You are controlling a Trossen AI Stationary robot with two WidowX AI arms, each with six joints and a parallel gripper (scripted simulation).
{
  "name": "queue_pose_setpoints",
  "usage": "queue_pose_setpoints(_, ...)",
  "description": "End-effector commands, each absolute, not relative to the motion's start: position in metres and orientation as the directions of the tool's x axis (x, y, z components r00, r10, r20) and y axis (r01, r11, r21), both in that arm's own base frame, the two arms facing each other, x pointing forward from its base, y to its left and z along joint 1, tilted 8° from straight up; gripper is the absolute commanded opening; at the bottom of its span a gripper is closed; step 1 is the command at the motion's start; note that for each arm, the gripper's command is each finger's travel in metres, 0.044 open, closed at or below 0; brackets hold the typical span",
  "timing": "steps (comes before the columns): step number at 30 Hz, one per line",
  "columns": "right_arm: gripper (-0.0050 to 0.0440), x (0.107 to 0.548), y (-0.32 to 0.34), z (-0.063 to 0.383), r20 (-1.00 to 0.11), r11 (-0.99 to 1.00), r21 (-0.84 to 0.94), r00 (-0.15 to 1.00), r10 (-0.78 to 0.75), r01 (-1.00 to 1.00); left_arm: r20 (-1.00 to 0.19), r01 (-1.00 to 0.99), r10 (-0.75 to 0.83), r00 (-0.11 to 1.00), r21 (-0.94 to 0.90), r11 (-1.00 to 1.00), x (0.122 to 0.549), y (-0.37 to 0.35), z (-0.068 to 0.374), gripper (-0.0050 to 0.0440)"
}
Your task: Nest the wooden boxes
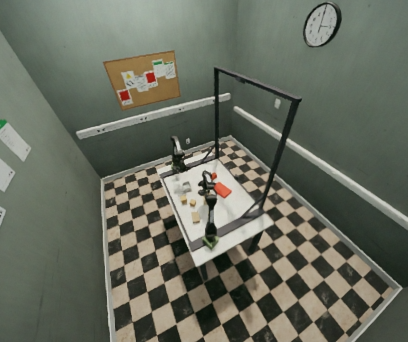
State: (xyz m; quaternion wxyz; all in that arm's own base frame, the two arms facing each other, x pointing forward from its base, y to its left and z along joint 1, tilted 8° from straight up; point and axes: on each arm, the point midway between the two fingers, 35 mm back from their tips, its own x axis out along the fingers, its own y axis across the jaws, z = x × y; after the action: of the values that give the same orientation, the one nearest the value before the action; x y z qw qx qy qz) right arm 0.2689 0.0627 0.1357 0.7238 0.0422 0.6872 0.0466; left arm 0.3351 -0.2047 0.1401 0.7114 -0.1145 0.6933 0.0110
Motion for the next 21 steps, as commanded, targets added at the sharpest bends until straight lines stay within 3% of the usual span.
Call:
queue_pose_setpoints(1, 0.04, 0.272, 0.066, 0.132, -0.992, 0.994, 0.105, 0.064, 0.106, -0.02, -0.986, -0.166, -0.155, 0.057, -0.163, 0.973, 0.338, -0.206, 0.149, 0.0209)
queue_pose_setpoints(10, 0.04, 0.319, 0.104, 0.122, -0.933, 0.992, -0.09, 0.357, -0.052, -0.091, -0.986, -0.166, -0.155, 0.057, -0.163, 0.973, 0.338, -0.206, 0.149, 0.0209)
queue_pose_setpoints(21, 0.04, 0.349, 0.158, 0.133, -0.766, 0.983, -0.175, 0.636, -0.096, -0.062, -0.986, -0.166, -0.155, 0.057, -0.163, 0.973, 0.338, -0.206, 0.149, 0.0209)
